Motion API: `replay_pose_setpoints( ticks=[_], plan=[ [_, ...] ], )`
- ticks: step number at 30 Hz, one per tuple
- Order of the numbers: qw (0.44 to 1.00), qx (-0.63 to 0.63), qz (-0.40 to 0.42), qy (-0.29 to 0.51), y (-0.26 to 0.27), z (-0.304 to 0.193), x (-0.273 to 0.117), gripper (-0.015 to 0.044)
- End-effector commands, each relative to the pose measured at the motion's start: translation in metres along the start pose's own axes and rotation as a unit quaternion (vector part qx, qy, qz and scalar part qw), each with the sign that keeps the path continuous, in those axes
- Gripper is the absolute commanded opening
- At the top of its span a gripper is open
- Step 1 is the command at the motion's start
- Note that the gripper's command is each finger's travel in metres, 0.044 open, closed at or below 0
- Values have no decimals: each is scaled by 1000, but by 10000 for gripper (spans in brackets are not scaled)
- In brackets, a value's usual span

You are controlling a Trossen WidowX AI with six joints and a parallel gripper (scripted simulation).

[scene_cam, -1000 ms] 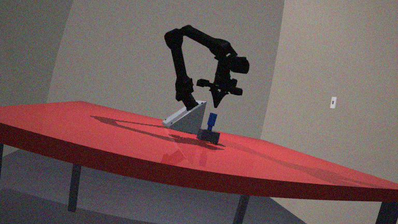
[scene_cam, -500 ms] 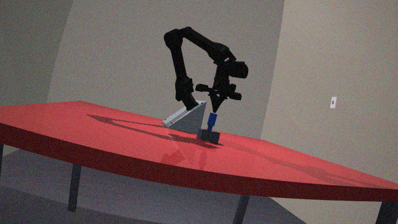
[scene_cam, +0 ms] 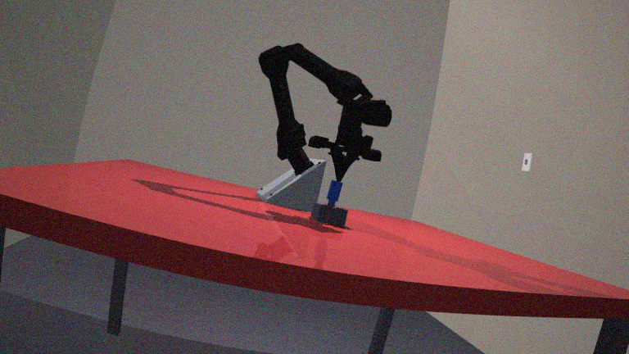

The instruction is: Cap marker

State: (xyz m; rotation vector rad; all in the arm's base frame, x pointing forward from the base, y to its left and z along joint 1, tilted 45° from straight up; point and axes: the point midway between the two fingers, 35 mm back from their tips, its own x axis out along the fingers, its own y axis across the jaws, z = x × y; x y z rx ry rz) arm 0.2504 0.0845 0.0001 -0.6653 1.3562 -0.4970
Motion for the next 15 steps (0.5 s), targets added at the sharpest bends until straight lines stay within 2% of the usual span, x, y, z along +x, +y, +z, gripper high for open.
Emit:
replay_pose_setpoints(
  ticks=[1, 7, 12, 15],
  plan=[
    [1000, 0, 1, -1, 1, 1, -10, 0],
    [1000, 0, 2, 1, 1, 1, -87, 0],
    [1000, 0, 2, 1, 1, 1, -90, 0],
    [1000, 0, 2, 1, 1, 1, -90, 79]
  ],
)
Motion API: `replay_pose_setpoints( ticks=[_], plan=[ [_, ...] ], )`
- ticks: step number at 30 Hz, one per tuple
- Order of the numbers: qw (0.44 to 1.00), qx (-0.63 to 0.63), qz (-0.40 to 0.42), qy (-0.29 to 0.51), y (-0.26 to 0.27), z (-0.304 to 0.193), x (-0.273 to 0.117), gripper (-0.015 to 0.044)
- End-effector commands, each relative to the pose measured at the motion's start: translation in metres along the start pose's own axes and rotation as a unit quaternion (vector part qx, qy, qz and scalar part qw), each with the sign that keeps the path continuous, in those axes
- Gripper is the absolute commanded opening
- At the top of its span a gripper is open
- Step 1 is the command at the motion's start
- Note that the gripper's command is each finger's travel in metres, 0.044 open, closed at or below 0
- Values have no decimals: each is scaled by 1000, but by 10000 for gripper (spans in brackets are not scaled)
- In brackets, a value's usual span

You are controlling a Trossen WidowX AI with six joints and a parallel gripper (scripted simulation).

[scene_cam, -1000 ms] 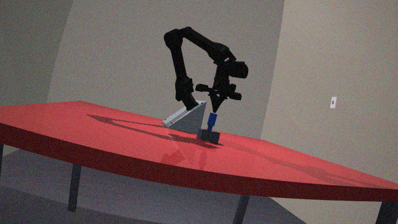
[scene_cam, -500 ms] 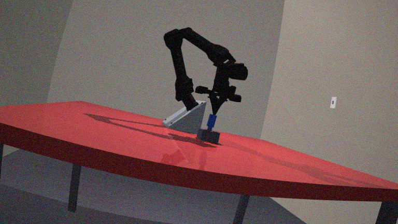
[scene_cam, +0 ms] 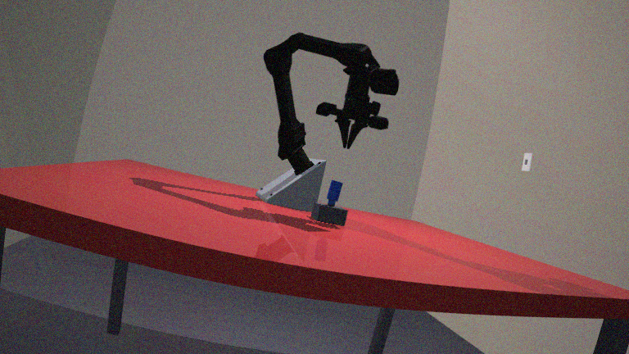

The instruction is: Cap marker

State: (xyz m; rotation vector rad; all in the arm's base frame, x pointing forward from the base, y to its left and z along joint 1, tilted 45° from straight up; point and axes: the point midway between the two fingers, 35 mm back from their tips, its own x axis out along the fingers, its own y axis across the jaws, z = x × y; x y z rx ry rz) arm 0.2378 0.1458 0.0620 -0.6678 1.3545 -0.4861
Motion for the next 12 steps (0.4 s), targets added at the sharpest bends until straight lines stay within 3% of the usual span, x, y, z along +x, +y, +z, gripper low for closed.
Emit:
replay_pose_setpoints(
  ticks=[1, 12],
  plan=[
    [1000, 3, -1, 4, -1, -1, -2, 105],
    [1000, 3, -1, 4, -1, -1, -2, 394]
  ],
)
